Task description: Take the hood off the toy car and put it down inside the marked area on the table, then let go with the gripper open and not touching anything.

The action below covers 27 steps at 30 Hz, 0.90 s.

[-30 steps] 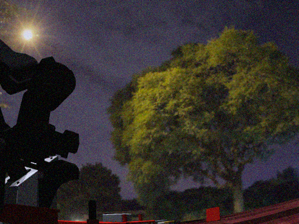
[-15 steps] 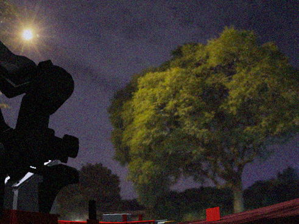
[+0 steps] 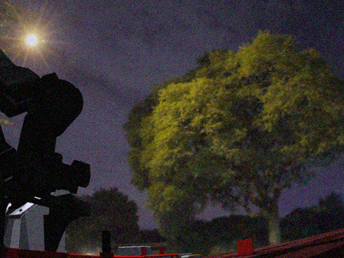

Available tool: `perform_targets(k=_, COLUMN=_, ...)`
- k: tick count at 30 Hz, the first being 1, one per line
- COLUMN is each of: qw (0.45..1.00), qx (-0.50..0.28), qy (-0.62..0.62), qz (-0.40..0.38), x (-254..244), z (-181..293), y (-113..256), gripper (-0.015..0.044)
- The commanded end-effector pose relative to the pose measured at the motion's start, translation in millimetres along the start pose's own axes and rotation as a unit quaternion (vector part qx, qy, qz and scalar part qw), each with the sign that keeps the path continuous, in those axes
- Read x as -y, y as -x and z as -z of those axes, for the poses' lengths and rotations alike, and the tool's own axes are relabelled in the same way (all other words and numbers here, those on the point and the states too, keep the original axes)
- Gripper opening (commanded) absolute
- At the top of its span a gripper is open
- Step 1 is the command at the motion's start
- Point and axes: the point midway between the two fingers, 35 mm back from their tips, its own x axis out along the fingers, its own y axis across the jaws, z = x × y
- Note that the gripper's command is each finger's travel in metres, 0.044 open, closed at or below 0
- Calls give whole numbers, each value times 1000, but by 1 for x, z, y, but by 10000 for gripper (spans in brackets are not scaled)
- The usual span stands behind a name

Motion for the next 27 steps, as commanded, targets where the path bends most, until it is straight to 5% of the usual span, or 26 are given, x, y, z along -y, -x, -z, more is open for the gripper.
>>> perform_targets(k=1, qw=1000, qx=0, qy=2, qz=-2, x=-1, z=0, y=-2, gripper=0)
perform_targets(k=18, qw=1000, qx=0, qy=0, qz=0, x=0, z=0, y=1, gripper=440)
perform_targets(k=27, qw=1000, qx=0, qy=0, qz=-1, x=-1, z=-1, y=69, gripper=440)
